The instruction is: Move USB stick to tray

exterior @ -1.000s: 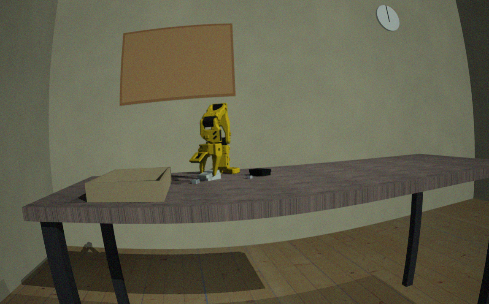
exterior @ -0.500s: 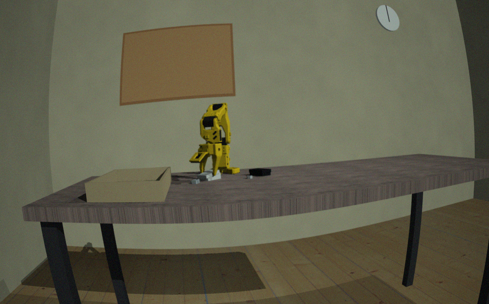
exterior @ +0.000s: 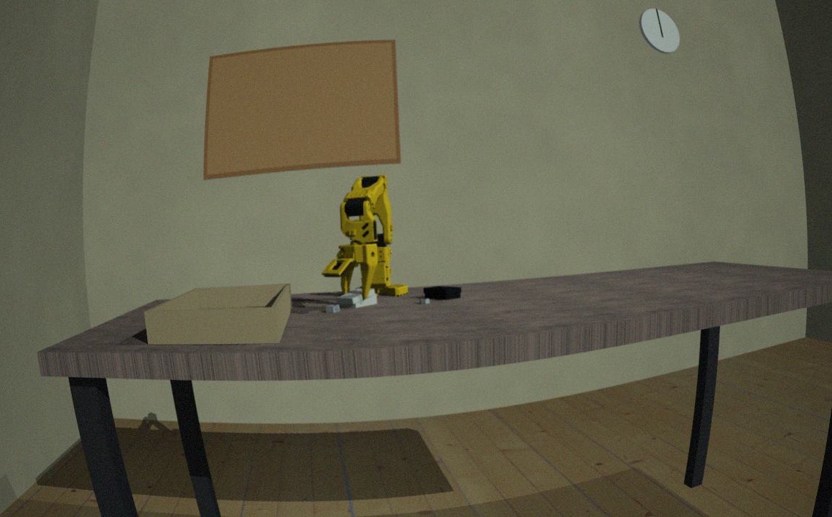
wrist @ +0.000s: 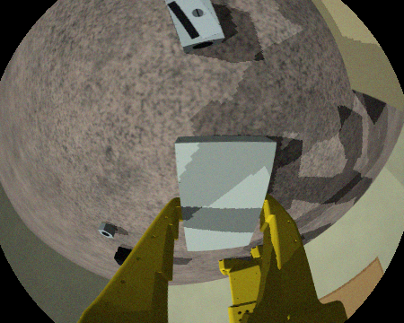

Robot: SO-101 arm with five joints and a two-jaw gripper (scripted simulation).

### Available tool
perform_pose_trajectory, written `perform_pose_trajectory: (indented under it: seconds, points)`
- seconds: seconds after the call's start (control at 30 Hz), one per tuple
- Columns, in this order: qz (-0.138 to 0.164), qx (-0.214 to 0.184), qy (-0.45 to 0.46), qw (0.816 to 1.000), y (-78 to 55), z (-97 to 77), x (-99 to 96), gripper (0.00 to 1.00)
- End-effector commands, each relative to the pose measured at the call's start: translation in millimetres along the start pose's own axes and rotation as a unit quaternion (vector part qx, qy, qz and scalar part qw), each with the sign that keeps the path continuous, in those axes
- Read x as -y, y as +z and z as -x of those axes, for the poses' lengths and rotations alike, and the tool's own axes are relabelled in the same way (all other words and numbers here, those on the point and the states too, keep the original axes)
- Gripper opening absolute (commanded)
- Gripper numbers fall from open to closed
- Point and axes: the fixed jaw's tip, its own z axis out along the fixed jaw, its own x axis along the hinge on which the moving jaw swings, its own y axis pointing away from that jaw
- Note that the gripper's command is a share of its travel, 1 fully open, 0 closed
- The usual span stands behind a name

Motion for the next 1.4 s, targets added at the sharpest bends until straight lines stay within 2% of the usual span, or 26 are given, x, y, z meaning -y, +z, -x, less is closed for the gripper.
perform_pose_trajectory:
  seconds: [0.0,0.93,1.37]
  points:
    - [0.005,0.009,0.001,1.0,-1.2,1.7,-2.7,0.22]
    - [0.005,0.009,0.001,1.0,-1.5,1.7,-2.8,0.22]
    - [0.005,0.009,0.001,1.0,-11.0,2.7,-3.2,0.22]
